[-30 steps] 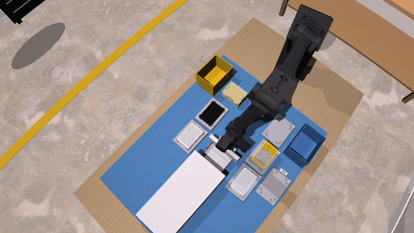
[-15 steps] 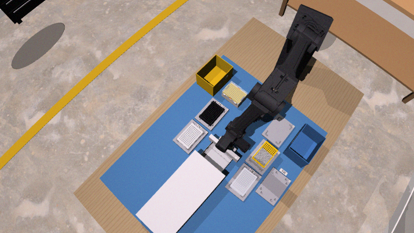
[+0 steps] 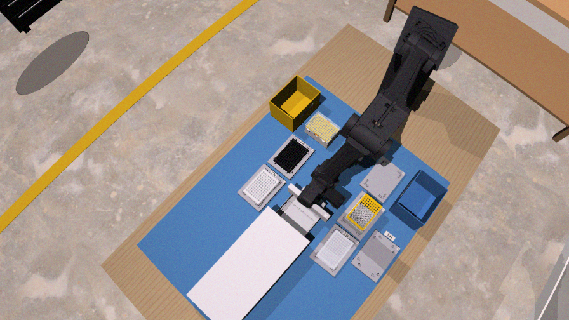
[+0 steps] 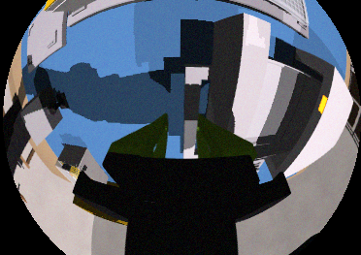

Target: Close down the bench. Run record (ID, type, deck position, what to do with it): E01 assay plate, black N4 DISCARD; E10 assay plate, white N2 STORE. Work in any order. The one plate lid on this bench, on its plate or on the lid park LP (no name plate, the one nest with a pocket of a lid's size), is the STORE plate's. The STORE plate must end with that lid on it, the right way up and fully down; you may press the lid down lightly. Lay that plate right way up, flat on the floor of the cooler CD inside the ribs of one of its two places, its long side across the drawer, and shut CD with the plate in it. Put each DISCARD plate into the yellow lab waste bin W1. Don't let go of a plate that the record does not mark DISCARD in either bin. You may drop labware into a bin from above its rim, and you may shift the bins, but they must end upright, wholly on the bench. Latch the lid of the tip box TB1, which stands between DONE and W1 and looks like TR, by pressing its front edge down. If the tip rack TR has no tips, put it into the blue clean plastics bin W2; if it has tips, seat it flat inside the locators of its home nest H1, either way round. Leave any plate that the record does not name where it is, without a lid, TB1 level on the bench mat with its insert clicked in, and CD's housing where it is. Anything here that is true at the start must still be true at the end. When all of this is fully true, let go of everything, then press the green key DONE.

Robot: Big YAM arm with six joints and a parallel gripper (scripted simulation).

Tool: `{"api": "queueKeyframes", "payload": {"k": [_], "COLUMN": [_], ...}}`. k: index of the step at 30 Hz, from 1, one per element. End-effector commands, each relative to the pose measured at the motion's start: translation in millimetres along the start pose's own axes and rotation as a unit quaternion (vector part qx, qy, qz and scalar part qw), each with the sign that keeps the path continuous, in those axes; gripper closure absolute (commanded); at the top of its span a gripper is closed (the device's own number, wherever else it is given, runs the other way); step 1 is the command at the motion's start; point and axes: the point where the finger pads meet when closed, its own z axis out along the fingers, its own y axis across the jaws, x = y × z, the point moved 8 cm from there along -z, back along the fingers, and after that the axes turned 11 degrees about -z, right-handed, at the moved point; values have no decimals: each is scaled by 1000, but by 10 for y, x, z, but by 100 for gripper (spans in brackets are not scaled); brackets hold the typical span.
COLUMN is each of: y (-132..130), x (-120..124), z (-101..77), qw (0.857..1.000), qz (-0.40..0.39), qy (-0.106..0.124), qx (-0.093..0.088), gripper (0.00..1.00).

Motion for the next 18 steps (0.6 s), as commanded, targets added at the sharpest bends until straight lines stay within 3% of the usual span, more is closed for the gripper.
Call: {"api": "queueKeyframes", "payload": {"k": [1, 10, 11, 13, 15, 18], "y": [154, 274, 314, 320, 356, 358], "x": [-117, -135, -139, -142, -141, -136], "z": [-26, -12, -10, -7, -8, -9], "qw": [1000, 1000, 1000, 1000, 1000, 1000], "qz": [2, 3, 4, 3, 4, 4], "qy": [-8, -8, -9, -8, -9, -9], "qx": [-9, -13, -20, -12, -22, -22], "gripper": [70, 70, 70, 70, 70, 70]}}
